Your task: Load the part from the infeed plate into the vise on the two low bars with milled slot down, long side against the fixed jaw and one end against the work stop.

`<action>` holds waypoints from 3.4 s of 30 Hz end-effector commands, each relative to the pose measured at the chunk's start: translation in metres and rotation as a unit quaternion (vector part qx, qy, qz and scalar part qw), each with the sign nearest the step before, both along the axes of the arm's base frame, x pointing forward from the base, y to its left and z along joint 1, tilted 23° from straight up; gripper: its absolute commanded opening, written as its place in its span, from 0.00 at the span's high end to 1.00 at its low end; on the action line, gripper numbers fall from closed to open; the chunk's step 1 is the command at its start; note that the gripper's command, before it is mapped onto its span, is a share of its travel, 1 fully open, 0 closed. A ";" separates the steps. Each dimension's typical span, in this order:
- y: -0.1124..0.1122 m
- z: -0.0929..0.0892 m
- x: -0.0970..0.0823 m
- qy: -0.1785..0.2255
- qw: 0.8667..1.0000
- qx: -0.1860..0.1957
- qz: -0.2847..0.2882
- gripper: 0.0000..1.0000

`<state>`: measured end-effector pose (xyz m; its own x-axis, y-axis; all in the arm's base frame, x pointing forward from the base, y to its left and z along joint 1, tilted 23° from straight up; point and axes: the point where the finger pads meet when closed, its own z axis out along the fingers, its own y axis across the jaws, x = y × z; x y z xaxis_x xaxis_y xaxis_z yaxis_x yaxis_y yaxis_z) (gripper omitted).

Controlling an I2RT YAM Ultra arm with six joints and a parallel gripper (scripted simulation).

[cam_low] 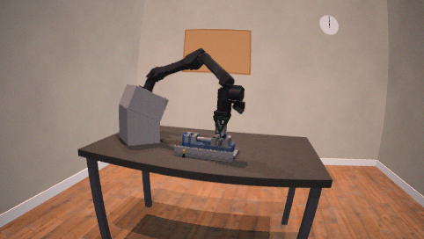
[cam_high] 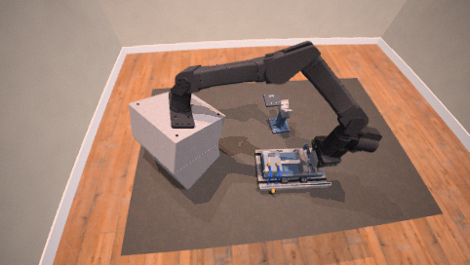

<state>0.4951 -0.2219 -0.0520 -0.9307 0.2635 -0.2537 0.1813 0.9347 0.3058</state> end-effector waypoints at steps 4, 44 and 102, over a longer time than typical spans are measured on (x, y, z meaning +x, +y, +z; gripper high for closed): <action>-0.009 0.007 0.003 -0.007 1.000 -0.008 -0.004 1.00; -0.010 0.011 0.005 -0.011 1.000 -0.010 -0.004 1.00; -0.004 -0.013 0.015 -0.016 1.000 -0.012 -0.004 1.00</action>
<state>0.5017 -0.2176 -0.0703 -0.9303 0.2610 -0.2578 0.1784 0.9359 0.3038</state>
